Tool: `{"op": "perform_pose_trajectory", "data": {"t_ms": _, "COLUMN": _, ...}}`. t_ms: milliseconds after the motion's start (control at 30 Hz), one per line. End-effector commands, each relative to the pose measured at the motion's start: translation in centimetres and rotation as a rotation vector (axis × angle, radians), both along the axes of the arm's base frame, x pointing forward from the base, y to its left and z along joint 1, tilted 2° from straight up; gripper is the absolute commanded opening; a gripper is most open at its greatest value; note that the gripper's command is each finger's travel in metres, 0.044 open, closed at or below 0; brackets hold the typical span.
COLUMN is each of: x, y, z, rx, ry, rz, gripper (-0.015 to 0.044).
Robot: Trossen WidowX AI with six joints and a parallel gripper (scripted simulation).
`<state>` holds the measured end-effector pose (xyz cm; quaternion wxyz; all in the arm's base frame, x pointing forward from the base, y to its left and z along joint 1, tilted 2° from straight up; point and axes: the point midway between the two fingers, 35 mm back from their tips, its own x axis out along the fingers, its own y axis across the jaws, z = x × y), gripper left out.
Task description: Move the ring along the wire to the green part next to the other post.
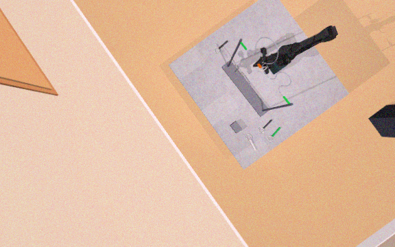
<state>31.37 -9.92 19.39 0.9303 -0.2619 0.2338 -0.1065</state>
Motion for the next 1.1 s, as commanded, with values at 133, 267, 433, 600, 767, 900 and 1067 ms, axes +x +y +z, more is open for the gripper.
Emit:
{"op": "perform_pose_trajectory", "data": {"t_ms": 133, "x": -0.2, "y": 2.5, "z": -1.0, "rx": 0.177, "ry": 0.0, "rz": -0.006, "gripper": -0.015}}
{"op": "perform_pose_trajectory", "data": {"t_ms": 267, "x": -0.3, "y": 3.8, "z": -1.3, "rx": 0.26, "ry": 0.003, "rz": -0.006, "gripper": -0.015}}
{"op": "perform_pose_trajectory", "data": {"t_ms": 433, "x": -0.3, "y": 5.2, "z": -1.6, "rx": 0.349, "ry": 0.005, "rz": -0.006, "gripper": -0.015}}
{"op": "perform_pose_trajectory", "data": {"t_ms": 600, "x": -0.4, "y": 6.5, "z": -1.7, "rx": 0.42, "ry": 0.007, "rz": -0.006, "gripper": -0.015}}
{"op": "perform_pose_trajectory", "data": {"t_ms": 767, "x": -0.4, "y": 7.6, "z": -1.8, "rx": 0.471, "ry": 0.009, "rz": -0.006, "gripper": -0.015}}
{"op": "perform_pose_trajectory", "data": {"t_ms": 900, "x": -0.4, "y": 8.3, "z": -1.8, "rx": 0.5, "ry": 0.009, "rz": -0.006, "gripper": -0.015}}
{"op": "perform_pose_trajectory", "data": {"t_ms": 1067, "x": -0.4, "y": 9.1, "z": -1.7, "rx": 0.524, "ry": 0.01, "rz": -0.006, "gripper": -0.015}}
